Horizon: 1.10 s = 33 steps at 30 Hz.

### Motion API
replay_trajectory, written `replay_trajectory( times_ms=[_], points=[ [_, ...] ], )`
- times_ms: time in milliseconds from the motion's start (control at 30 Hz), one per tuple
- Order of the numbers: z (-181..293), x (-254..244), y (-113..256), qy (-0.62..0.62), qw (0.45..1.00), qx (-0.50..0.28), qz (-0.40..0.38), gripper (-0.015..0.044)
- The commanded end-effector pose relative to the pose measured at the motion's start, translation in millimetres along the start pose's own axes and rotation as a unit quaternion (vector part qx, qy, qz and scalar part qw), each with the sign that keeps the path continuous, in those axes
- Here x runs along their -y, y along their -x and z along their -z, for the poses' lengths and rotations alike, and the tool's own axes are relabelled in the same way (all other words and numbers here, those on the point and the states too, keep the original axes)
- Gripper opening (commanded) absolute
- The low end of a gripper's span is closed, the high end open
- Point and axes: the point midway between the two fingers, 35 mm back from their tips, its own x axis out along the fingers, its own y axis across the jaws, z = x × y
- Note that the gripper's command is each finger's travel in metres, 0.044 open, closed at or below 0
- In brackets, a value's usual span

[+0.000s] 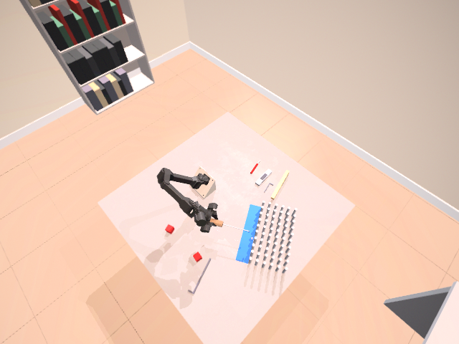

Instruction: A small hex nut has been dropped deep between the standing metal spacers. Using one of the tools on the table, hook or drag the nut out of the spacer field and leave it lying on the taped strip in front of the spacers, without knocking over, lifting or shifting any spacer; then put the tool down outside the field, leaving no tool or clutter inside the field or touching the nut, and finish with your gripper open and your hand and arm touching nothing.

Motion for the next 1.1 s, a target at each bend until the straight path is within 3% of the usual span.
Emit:
replay_trajectory(
  times_ms=[0,167,267,667,1067],
  points=[
    [11.9,-3.7,21.3,-0.003,1.0,-0.006,-0.009,0.0],
    [21.5,-1.7,42.4,-0.003,1.0,-0.007,-0.012,0.0],
    [15.9,-0.5,28.6,0.018,1.0,0.0,-0.007,0.0],
    [17.2,-14.4,32.9,0.2,0.979,0.024,-0.032,0.0],
    [18.1,-28.0,38.0,0.377,0.923,0.057,-0.048,0.0]
  ],
)
